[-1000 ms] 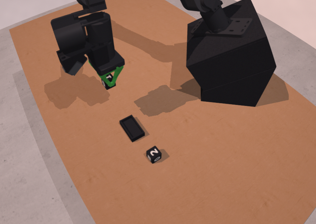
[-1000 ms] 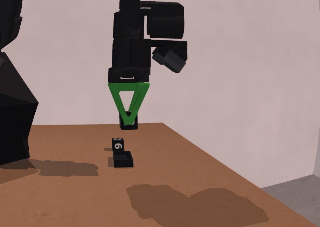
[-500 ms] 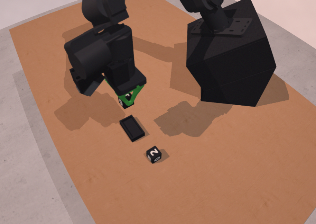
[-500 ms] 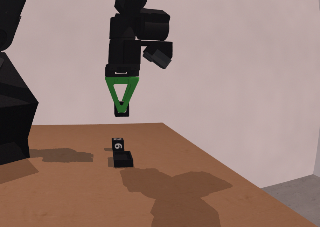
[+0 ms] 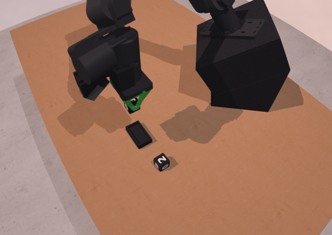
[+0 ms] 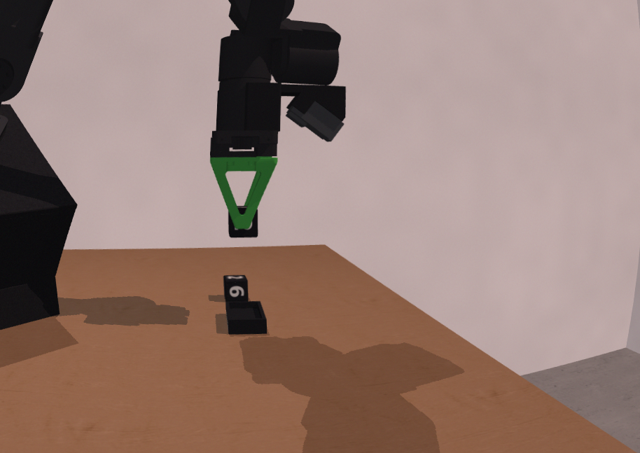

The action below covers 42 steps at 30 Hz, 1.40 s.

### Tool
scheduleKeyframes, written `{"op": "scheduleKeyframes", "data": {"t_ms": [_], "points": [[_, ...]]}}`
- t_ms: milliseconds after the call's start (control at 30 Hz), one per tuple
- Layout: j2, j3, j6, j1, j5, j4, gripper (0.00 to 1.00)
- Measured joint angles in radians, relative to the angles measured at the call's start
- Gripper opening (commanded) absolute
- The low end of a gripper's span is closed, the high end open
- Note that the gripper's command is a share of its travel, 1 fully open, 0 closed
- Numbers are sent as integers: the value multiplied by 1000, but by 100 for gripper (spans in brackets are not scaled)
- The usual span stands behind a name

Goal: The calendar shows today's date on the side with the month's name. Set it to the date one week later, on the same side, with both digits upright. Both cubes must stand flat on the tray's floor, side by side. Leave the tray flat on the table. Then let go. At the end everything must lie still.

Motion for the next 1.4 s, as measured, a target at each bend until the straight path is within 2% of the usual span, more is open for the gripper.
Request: {"op": "scheduleKeyframes", "data": {"t_ms": [400,700,900,1400], "points": [[75,-32,-39,-47,-14,90,26],[155,-48,-83,-89,-28,206,26],[169,-50,-100,-98,-34,252,26],[167,-50,-107,-98,-36,269,26]]}}
